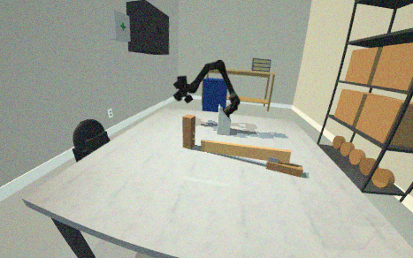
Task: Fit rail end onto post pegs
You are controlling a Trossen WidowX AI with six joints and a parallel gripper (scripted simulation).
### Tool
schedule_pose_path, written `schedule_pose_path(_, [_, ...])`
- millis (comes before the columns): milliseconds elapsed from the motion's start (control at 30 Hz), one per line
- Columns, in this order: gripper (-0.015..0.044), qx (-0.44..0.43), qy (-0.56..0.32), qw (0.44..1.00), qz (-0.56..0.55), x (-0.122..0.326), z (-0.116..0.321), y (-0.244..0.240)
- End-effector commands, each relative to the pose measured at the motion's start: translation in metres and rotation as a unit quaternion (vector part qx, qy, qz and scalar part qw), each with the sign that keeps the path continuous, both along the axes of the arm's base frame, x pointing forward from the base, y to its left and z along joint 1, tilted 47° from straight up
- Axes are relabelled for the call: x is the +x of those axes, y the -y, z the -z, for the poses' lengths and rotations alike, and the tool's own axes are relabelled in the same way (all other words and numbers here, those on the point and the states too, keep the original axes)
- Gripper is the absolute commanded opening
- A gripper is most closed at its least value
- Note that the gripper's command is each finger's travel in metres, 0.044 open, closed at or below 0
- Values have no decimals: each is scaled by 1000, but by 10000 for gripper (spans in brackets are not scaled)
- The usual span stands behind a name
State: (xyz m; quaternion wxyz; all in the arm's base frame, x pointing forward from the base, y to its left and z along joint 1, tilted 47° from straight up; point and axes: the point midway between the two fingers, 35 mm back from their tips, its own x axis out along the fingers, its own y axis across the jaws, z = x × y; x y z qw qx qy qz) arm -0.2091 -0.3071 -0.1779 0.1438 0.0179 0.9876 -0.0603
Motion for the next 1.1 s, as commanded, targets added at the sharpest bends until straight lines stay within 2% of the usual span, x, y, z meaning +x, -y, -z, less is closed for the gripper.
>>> schedule_pose_path(0, [426, 0, 1, 1000, -1, 0, 0, 1])
schedule_pose_path(200, [440, -6, 42, 998, -53, 23, 1, 28])
schedule_pose_path(633, [440, -3, 183, 962, -203, 119, 1, 93])
schedule_pose_path(867, [440, 19, 283, 914, -290, 201, -4, 112])
schedule_pose_path(1067, [440, 51, 371, 858, -350, 278, -15, 110])
